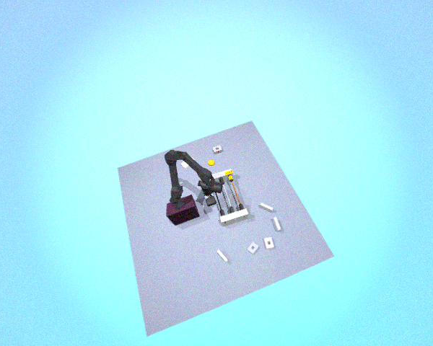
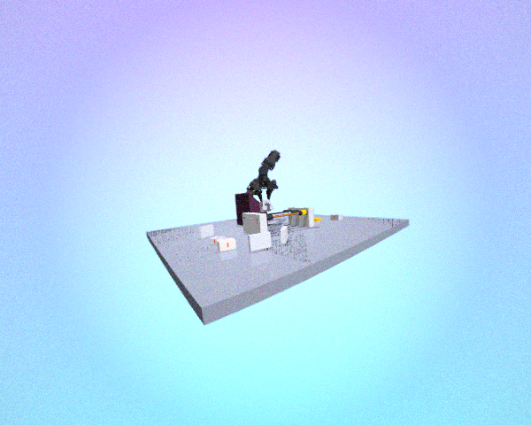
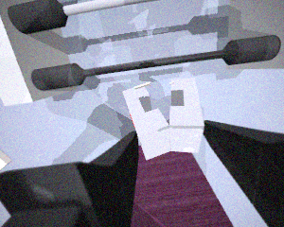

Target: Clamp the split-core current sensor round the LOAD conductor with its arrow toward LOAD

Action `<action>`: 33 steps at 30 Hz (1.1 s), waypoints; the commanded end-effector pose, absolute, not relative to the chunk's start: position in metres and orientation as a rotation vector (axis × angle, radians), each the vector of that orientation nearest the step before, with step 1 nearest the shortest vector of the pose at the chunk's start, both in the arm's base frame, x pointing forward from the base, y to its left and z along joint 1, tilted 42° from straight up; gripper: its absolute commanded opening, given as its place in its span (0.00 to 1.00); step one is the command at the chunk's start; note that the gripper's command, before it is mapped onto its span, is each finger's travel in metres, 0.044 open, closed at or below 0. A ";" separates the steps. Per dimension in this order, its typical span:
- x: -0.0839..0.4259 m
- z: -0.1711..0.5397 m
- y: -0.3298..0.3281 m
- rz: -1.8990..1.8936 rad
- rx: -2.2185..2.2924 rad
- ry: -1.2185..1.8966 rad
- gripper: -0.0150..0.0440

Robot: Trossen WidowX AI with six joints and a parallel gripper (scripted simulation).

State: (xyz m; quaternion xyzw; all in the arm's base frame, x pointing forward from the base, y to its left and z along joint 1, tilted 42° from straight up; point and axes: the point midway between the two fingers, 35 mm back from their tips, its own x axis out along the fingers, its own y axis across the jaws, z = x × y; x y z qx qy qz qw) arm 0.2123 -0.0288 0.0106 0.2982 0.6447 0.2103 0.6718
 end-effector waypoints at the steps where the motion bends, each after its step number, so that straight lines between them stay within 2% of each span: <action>1: 0.211 0.021 -0.037 0.475 0.660 1.443 0.25; 33: 0.328 0.022 -0.065 1.004 -0.040 1.086 0.25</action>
